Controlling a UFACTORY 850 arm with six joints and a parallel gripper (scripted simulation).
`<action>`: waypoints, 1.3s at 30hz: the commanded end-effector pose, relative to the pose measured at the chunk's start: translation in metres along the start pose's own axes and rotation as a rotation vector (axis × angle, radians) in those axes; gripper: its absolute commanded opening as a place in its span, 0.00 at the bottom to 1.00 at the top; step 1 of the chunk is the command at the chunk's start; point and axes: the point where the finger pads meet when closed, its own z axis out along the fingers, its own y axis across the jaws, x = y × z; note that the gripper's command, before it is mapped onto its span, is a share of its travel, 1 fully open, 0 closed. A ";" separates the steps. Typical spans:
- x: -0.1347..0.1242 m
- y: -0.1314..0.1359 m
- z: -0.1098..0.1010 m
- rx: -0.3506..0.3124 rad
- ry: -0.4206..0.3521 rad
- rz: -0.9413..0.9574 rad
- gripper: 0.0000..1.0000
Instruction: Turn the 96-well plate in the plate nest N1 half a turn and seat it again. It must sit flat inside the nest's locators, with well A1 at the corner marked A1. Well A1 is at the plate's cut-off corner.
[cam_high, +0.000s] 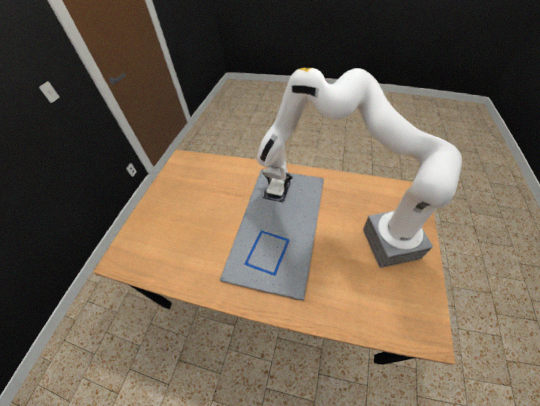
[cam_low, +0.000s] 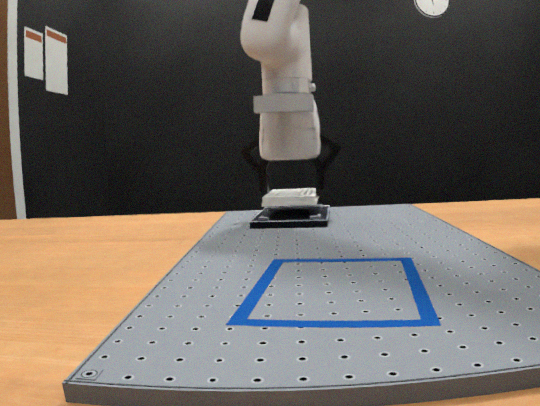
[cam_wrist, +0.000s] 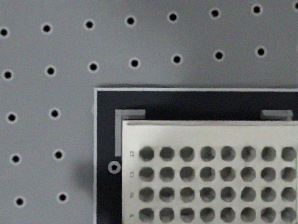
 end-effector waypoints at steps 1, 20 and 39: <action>0.000 0.001 0.005 -0.002 0.000 0.000 0.00; 0.000 0.001 0.006 -0.002 0.000 0.000 0.00; 0.000 0.001 0.009 -0.002 0.000 0.000 0.00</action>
